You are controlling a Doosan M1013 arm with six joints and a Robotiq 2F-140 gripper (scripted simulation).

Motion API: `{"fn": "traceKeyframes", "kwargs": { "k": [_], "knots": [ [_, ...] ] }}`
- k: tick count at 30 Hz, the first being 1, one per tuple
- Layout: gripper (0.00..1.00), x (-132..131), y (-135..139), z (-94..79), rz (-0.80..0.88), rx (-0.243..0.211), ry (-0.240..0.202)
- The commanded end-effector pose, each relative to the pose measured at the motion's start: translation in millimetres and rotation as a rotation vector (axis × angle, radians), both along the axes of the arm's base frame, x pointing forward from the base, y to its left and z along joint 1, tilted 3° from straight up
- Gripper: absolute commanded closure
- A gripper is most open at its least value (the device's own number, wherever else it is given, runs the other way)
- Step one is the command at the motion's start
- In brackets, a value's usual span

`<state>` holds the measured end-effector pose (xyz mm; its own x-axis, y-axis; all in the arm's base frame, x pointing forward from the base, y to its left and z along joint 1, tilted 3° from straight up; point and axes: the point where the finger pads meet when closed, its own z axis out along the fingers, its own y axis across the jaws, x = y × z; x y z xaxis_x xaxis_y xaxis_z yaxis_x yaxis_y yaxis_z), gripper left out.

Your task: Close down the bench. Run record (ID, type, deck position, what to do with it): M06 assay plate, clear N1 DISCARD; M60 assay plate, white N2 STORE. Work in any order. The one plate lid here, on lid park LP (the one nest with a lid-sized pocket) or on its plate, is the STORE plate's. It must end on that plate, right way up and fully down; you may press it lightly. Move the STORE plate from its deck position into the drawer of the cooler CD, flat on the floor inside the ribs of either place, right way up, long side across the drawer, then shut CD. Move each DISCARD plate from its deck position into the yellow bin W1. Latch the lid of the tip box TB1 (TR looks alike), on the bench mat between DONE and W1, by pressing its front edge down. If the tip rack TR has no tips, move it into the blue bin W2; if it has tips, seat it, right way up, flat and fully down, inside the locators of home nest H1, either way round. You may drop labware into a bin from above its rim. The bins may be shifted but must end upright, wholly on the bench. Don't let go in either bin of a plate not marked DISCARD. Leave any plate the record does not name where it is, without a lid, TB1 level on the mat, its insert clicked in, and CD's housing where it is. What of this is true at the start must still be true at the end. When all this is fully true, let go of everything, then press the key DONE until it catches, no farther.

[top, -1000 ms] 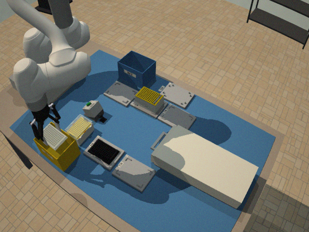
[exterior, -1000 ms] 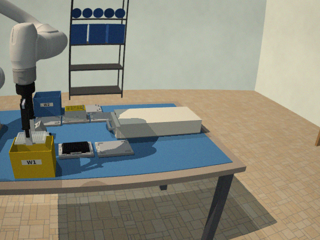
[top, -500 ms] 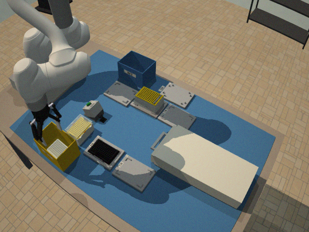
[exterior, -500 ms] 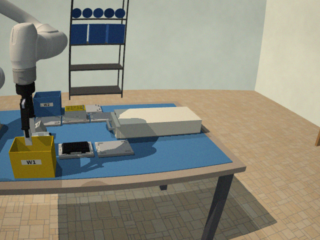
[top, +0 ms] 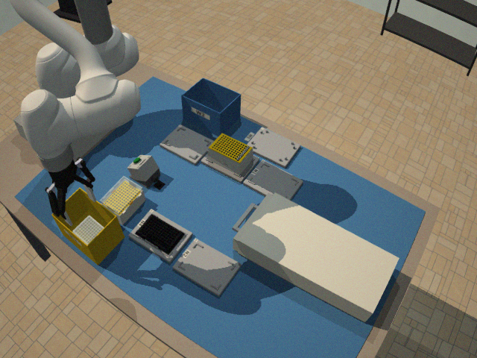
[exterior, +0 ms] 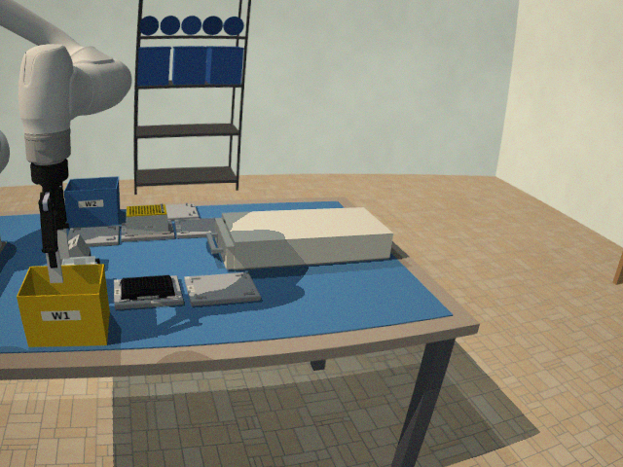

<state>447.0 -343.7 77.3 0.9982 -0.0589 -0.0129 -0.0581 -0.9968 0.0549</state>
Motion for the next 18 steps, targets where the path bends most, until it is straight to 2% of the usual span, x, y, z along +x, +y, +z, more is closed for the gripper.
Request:
{"fn": "traceKeyframes", "kwargs": {
  "k": [1,3,18],
  "knots": [
    [0.34,3.0,7.1,0.0,0.027,0.001,0.001],
    [0.34,3.0,7.1,0.0,0.027,0.001,0.001],
    [0.34,26.9,62.1,-0.9,0.027,0.001,0.001]
  ]
}}
